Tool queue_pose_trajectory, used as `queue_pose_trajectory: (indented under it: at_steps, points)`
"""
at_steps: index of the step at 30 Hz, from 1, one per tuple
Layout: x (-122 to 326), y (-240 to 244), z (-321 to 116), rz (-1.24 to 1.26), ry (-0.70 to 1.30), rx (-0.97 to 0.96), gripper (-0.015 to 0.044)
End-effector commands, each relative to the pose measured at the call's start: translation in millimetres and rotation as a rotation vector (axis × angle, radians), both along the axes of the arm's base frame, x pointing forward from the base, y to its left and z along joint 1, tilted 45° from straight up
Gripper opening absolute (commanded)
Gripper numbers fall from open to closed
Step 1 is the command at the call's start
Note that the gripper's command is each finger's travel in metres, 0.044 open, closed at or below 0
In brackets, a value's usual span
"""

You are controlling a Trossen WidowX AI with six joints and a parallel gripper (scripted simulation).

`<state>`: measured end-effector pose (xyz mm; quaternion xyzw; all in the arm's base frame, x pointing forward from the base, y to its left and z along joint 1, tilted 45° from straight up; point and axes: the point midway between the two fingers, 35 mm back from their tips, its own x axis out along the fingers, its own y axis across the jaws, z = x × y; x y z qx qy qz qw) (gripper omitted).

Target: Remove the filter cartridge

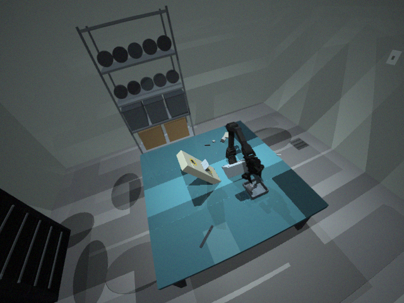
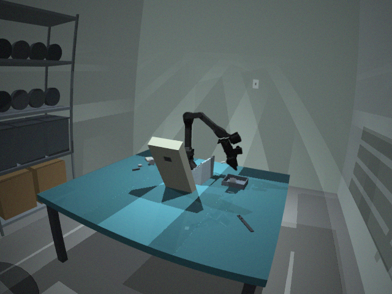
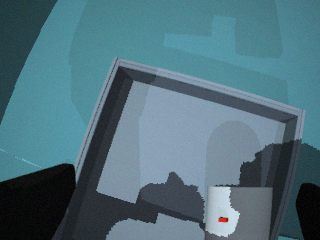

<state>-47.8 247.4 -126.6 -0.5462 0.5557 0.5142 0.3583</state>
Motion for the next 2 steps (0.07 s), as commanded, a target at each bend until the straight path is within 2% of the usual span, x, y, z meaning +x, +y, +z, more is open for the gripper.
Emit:
queue_pose_trajectory:
  at_steps: [1,2]
  points:
    - [-0.2,-0.5,-0.4,-0.002,0.000,-0.001,0.0440]
    - [-0.2,-0.5,-0.4,-0.002,0.000,-0.001,0.0440]
